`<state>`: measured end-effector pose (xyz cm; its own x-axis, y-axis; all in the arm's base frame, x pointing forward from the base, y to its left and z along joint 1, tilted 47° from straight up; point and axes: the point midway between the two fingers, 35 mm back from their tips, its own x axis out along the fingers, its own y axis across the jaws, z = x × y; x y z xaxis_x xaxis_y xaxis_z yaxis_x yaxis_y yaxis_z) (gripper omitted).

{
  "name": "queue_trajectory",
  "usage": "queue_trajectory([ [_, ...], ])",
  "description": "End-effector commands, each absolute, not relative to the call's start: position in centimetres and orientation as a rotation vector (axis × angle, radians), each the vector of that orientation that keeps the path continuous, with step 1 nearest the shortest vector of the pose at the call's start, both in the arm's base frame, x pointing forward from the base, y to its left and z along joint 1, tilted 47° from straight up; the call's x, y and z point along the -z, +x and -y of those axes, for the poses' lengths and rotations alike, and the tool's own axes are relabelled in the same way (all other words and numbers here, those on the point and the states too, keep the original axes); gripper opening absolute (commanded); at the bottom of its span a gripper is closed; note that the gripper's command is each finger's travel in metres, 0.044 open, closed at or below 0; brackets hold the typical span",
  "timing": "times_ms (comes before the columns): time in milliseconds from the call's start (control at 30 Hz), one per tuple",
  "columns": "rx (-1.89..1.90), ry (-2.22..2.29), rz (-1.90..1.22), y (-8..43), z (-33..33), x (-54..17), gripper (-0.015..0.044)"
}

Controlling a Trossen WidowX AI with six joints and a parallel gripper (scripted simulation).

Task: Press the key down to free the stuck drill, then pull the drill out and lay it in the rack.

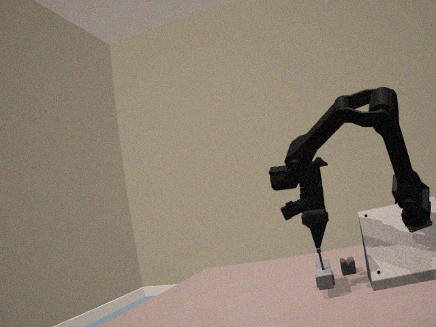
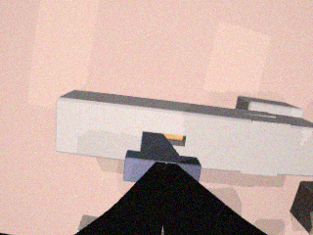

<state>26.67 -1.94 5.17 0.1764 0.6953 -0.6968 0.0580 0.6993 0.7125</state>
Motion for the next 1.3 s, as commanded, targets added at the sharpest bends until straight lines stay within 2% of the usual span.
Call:
queue_trajectory([
  [0, -0.557, 0.698, -1.369, 26.6, -0.1, -4.1, 0.0],
  [267, -0.557, 0.698, -1.369, 26.7, -0.5, -3.7, 0.0],
  [600, -0.553, 0.695, -1.371, 26.2, 5.7, -8.7, 0.0262],
  [833, -0.583, 0.654, -1.343, 26.4, 5.4, -7.7, 0.044],
  [1267, -1.145, -0.194, -0.87, 27.4, 8.8, 4.0, 0.044],
])
